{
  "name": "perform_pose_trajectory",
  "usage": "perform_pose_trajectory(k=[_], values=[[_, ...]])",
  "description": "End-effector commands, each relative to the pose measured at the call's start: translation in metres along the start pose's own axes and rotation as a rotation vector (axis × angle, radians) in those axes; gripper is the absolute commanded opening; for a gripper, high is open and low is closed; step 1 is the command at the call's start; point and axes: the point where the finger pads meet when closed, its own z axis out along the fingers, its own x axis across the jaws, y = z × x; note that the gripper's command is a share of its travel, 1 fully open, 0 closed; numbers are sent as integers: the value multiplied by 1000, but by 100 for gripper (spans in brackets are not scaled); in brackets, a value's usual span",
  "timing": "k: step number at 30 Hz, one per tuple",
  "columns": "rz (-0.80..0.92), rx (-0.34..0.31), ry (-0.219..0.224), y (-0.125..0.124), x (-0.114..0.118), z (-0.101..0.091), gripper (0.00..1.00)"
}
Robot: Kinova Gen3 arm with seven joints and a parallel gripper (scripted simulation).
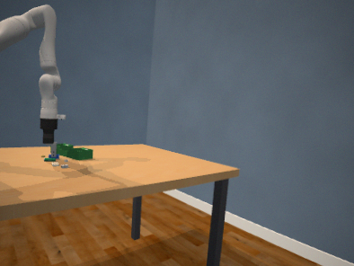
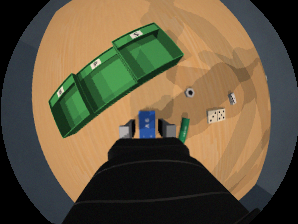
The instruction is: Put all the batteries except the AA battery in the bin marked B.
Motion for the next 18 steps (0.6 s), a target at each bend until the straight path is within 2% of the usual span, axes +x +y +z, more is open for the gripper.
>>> perform_pose_trajectory(k=[1, 5, 18], values=[[2, -1, 0, 0, 1, 3, 80], [2, -1, 0, 0, 1, 9, 80], [2, -1, 0, 0, 2, 9, 80]])
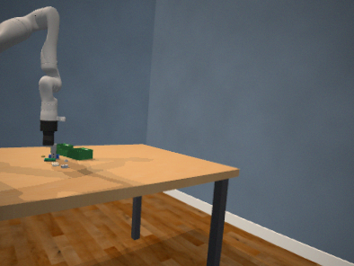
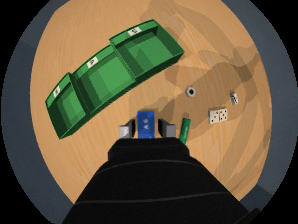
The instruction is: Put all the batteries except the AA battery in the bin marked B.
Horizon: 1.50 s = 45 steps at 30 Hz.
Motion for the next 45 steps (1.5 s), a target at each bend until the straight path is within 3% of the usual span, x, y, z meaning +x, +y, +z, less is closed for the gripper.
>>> perform_pose_trajectory(k=[1, 2, 33, 45], values=[[1, 1, -1, 0, -1, 0, 80], [1, 1, -1, 0, -1, 0, 50], [1, 1, -1, 0, -1, 0, 50], [1, 1, -1, 0, -1, -40, 50]])
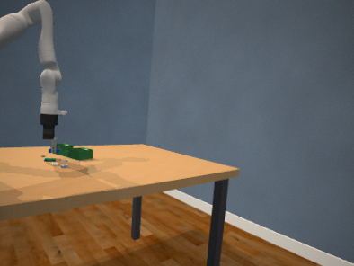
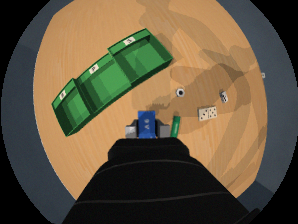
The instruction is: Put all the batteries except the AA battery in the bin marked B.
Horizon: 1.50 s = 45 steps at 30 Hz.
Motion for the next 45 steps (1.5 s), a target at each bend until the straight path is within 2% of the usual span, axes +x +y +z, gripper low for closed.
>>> perform_pose_trajectory(k=[1, 3, 8, 29, 31, 37, 45], values=[[-19, 9, -4, 0, -9, -14, 50], [-19, 9, -4, 0, -9, -14, 50], [-19, 9, -4, 0, -9, -31, 50], [-19, 9, -4, 0, -9, -31, 50], [-19, 9, -4, 0, -9, -37, 50], [-19, 9, -4, 0, -9, -37, 50], [-19, 9, -4, -9, -56, -37, 50]])
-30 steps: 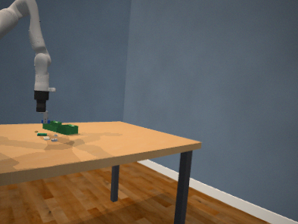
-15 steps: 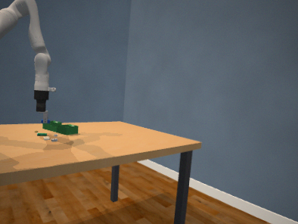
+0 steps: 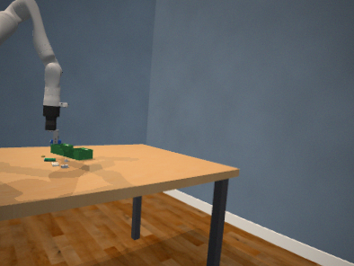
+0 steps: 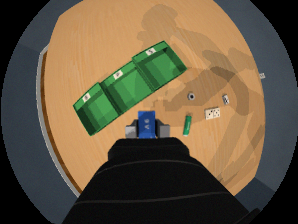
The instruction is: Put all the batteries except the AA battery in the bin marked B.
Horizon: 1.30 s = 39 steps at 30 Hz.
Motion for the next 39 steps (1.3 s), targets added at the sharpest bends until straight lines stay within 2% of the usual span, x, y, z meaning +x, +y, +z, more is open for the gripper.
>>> perform_pose_trajectory(k=[1, 3, 7, 9, 18, 24, 26, 39], values=[[-25, 13, 6, -5, -21, 2, 50], [-25, 13, 5, -6, -29, 2, 50], [-225, 13, 7, -10, -53, 2, 50], [-225, 13, 7, -10, -53, 2, 50], [-675, 11, 9, -20, -106, 2, 50], [-975, 10, 11, -20, -108, 2, 50], [-975, 10, 11, -20, -108, 2, 50], [-1625, 6, 15, -20, -108, 2, 50]])
